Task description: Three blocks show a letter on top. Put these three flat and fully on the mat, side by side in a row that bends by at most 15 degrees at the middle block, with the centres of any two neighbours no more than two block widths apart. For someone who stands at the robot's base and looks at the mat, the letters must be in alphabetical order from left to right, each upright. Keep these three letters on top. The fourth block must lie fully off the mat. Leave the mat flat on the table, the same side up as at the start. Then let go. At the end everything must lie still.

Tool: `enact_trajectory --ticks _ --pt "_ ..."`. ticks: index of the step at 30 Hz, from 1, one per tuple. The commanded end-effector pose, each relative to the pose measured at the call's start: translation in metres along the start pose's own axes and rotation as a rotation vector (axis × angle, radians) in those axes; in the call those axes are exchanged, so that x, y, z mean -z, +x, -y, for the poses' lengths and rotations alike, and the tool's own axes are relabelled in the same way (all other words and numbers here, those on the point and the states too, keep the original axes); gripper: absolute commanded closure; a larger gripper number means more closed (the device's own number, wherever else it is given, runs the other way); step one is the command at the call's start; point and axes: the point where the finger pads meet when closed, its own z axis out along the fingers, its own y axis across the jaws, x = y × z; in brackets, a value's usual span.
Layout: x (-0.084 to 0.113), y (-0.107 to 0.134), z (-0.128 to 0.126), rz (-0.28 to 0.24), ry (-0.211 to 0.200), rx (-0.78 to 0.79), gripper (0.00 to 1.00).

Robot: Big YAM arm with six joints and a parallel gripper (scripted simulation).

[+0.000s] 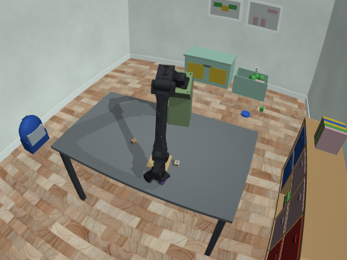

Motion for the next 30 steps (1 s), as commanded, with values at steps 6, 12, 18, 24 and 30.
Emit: enact_trajectory --ticks 6,12,18,24,30 --pt "0.0 -0.006 -0.012 0.018 -0.017 -0.002 0.74" --pt "0.0 -0.006 -0.012 0.018 -0.017 -0.002 0.74" --pt "0.019 -0.008 -0.013 0.022 -0.02 -0.002 0.74" --pt "0.05 -0.007 -0.012 0.019 -0.018 -0.002 0.74" --pt "0.081 -0.006 -0.011 0.02 -0.018 -0.002 0.74"
